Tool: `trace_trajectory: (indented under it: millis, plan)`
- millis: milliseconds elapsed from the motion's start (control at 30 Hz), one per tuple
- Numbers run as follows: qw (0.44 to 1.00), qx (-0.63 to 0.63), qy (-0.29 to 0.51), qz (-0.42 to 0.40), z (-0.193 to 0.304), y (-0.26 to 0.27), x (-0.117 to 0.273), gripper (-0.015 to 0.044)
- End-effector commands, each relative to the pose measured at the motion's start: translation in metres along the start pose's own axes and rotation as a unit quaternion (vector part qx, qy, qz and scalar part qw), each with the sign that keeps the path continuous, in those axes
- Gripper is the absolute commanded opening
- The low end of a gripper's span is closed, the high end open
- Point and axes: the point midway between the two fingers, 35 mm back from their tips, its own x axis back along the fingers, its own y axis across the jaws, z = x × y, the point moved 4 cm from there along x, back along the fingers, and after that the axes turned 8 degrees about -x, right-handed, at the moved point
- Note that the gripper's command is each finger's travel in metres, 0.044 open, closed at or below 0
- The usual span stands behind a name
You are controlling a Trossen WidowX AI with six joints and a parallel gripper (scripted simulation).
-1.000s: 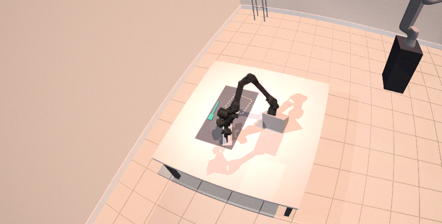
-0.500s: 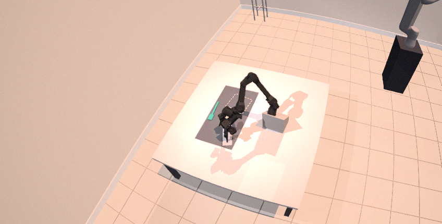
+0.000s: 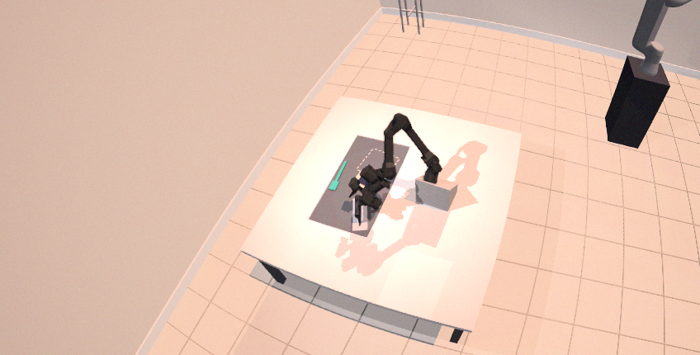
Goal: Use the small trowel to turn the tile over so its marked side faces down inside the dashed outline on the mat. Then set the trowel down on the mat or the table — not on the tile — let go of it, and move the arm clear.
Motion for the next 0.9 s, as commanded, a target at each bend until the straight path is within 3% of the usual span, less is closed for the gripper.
trace_trajectory:
  millis: [0, 300, 867]
  plan:
    - [0.998, 0.064, 0.006, 0.002, 0.012, 0.011, 0.004, 0.0300]
    - [0.983, 0.184, 0.015, 0.003, 0.033, 0.031, 0.011, 0.0300]
    - [0.983, 0.185, 0.015, 0.003, 0.033, 0.030, -0.009, 0.0300]
